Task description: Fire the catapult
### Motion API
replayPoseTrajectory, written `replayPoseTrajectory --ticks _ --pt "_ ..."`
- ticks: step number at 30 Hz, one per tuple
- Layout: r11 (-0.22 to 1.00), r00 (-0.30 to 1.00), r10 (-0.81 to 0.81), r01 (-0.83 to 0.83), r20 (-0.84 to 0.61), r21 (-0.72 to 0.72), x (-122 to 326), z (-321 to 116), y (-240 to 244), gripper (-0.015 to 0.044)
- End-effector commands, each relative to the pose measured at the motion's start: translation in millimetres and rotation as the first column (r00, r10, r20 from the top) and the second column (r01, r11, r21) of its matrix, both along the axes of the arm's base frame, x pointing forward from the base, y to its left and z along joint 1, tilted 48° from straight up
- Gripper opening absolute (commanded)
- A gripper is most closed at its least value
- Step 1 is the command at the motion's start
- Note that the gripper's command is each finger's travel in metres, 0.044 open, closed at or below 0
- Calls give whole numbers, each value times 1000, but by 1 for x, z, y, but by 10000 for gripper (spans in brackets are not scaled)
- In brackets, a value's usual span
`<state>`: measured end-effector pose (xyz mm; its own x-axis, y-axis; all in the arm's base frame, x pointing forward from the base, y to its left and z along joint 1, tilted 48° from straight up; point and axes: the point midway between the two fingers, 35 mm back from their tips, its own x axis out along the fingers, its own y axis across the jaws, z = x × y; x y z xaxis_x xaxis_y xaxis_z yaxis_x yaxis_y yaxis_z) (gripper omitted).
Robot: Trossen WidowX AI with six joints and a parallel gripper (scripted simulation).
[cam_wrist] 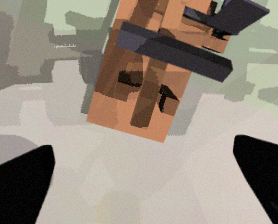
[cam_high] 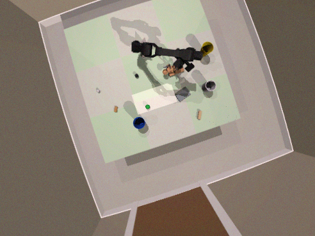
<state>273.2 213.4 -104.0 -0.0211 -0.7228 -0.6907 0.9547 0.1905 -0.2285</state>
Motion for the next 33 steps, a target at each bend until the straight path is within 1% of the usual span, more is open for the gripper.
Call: replayPoseTrajectory --ticks 1,8,16,24,33 --pt "994 987 109 -109 -114 8 0 0 0 440" --pt "962 921 270 -269 -282 46 -1 0 1 440" --pt "895 779 436 -430 -451 122 -1 1 1 440" --pt "799 578 569 -557 -586 226 -1 2 2 440" --pt "667 300 668 -648 -682 368 -1 3 2 440"
